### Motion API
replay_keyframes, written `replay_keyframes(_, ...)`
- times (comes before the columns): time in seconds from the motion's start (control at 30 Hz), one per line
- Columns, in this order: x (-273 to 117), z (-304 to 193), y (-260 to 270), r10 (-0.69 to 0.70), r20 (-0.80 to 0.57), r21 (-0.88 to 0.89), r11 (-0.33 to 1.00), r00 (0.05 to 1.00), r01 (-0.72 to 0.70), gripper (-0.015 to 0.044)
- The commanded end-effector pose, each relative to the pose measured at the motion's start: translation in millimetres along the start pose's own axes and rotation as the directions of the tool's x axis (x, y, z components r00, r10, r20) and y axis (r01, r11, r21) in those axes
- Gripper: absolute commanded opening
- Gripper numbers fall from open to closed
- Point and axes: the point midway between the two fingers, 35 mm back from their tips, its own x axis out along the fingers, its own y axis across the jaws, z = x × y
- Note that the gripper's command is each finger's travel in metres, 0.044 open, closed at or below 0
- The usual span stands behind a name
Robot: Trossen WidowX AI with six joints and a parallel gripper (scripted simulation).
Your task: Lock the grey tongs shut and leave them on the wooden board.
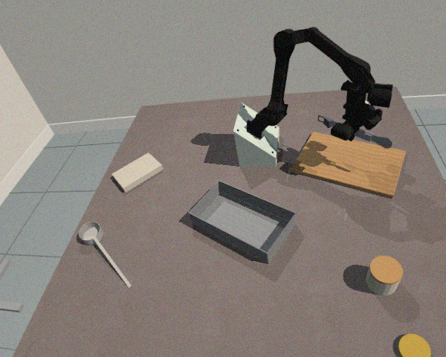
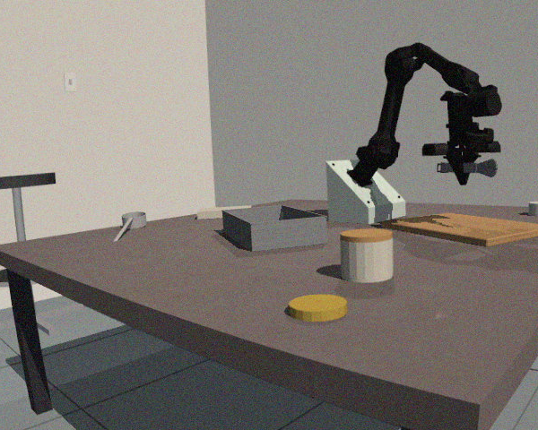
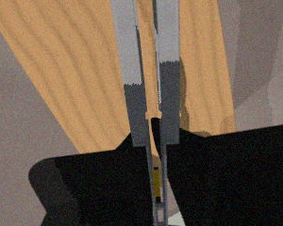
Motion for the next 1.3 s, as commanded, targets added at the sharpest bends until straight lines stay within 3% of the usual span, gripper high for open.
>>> replay_keyframes(0.0, -1.9, -0.2, 1.5, -0.002, 0.011, -0.004, 1.000, 1.000, 0.002, -0.0150)
replay_keyframes(0.2, -0.8, -1.6, 2.1, -0.020, 0.058, -0.036, 0.999, 0.998, 0.022, -0.0150)
replay_keyframes(0.63, -2.0, -6.4, 6.6, -0.052, 0.331, -0.133, 0.986, 0.942, 0.101, -0.0150)
replay_keyframes(1.27, -19.3, -17.7, 7.4, -0.007, 0.673, -0.075, 0.994, 0.739, 0.079, -0.0150)
